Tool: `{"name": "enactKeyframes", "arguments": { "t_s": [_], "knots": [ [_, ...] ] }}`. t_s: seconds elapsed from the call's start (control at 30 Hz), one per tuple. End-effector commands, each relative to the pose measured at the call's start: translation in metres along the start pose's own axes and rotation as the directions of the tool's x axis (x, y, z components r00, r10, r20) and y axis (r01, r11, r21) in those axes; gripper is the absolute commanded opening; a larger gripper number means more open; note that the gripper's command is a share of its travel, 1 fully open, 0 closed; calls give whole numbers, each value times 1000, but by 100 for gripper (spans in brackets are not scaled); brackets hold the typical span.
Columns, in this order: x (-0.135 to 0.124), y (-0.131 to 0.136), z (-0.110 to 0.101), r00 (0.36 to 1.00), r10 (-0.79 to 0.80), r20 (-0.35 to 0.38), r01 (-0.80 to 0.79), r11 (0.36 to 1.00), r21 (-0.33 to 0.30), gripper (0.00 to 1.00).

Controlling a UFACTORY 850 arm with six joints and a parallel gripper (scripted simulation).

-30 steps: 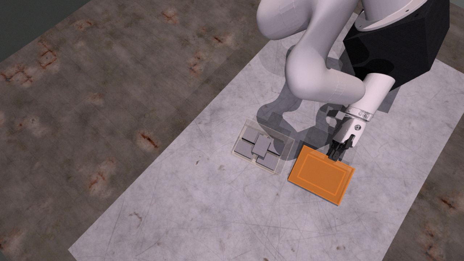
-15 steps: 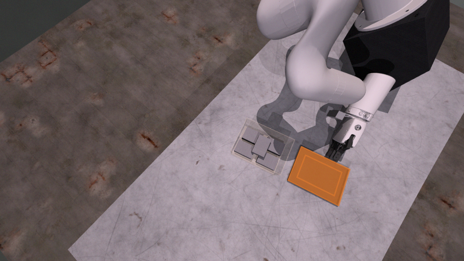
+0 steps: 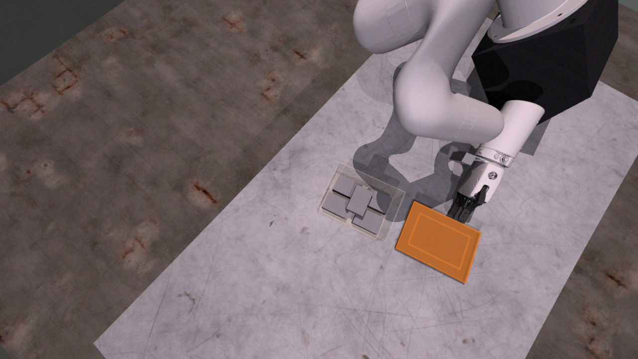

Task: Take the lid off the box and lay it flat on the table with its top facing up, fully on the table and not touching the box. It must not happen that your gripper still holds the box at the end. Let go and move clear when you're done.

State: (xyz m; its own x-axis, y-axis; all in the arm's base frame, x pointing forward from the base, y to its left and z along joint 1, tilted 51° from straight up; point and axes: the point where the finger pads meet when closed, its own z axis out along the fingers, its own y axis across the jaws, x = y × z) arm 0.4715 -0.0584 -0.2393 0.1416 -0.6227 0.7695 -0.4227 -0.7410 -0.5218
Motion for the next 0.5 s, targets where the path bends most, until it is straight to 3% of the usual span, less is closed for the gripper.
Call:
{"name": "enactKeyframes", "arguments": {
  "t_s": [0.0,0.47],
  "knots": [
    [0,-1,0,1000,0,0,0,1000,1,40],
    [0,-4,0,1000,0,0,0,1000,1,44]
  ]
}}
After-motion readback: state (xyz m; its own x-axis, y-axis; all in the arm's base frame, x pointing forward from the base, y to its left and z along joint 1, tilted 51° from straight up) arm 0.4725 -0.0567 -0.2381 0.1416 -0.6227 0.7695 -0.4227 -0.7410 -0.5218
